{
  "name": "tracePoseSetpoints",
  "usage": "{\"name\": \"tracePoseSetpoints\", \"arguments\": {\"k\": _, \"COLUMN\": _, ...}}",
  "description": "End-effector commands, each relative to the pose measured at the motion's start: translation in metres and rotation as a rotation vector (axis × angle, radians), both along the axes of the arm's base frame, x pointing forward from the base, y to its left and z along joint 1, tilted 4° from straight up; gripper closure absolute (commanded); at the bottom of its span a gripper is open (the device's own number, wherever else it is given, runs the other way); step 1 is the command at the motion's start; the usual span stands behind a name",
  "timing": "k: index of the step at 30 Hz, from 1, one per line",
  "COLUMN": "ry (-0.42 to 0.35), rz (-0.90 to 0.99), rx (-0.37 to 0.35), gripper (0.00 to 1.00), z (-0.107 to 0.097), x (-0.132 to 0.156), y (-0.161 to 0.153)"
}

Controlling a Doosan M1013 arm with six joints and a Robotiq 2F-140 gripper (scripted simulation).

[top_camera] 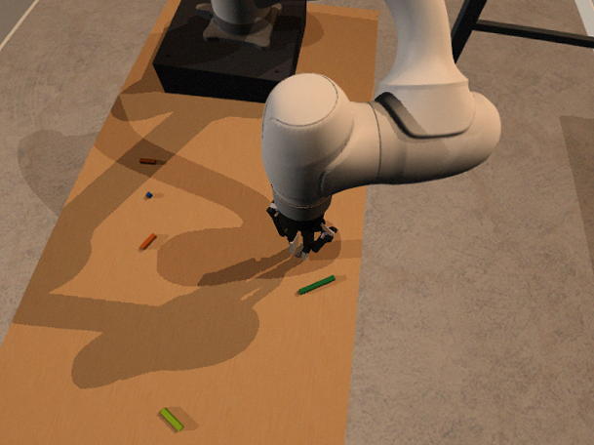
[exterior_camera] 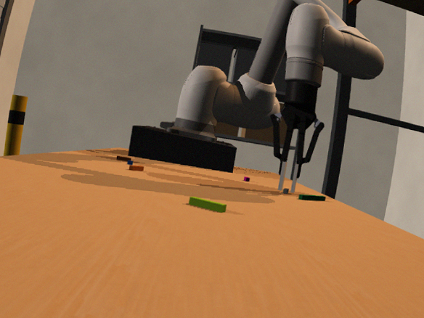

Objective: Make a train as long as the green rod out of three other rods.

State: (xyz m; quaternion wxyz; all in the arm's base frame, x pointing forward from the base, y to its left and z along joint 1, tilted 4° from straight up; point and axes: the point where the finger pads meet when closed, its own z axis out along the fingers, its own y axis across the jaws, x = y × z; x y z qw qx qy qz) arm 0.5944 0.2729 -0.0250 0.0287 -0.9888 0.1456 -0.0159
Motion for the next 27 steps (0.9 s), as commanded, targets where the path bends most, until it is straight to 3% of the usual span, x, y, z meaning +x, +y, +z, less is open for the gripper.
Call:
{"name": "tracePoseSetpoints", "arguments": {"k": 1, "ry": 0.004, "rz": 0.003, "rx": 0.002, "gripper": 0.77, "z": -0.0039, "x": -0.0041, "y": 0.0008}}
{"name": "tracePoseSetpoints", "arguments": {"k": 26, "ry": 0.004, "rz": 0.003, "rx": 0.002, "gripper": 0.77, "z": -0.0039, "x": -0.0041, "y": 0.0008}}
{"name": "tracePoseSetpoints", "arguments": {"k": 27, "ry": 0.004, "rz": 0.003, "rx": 0.002, "gripper": 0.88, "z": -0.0039, "x": -0.0041, "y": 0.0008}}
